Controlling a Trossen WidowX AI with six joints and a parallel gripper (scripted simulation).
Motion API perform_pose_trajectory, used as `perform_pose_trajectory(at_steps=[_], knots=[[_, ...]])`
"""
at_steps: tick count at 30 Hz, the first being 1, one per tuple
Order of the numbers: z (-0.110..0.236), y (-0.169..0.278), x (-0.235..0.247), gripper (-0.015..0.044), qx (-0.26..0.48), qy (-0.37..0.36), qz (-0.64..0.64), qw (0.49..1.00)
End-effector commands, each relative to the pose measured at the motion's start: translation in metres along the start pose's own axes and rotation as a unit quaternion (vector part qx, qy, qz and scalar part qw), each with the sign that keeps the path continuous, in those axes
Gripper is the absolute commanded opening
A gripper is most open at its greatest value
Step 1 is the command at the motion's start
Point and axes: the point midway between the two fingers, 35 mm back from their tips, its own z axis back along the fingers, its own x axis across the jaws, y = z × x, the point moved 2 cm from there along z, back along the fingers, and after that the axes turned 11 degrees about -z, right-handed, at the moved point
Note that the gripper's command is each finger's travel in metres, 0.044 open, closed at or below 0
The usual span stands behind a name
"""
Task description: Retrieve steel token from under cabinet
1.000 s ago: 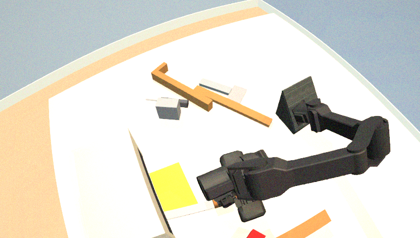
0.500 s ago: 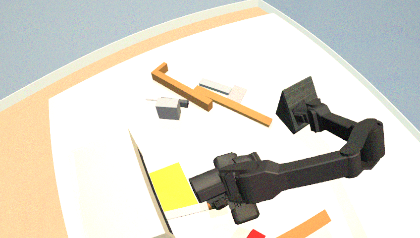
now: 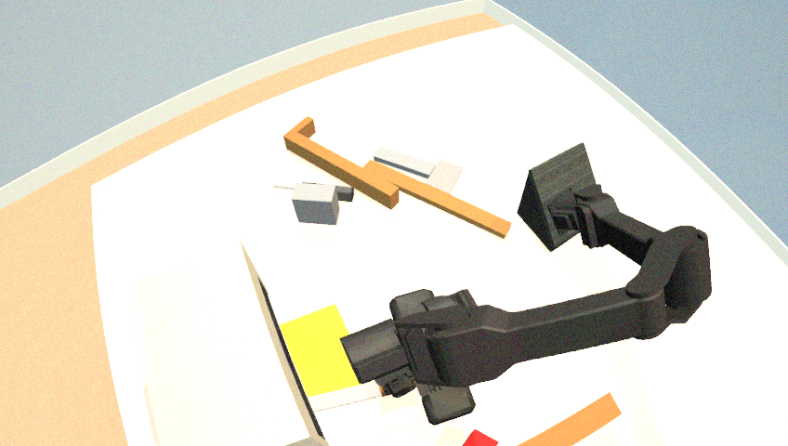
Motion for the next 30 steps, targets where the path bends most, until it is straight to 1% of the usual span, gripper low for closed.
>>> perform_pose_trajectory(at_steps=[1, 30], knots=[[0.000, -0.004, 0.001, 0.0000, -0.001, 0.000, 0.002, 1.000], [0.001, -0.031, 0.007, 0.0000, -0.001, 0.000, 0.002, 1.000]])
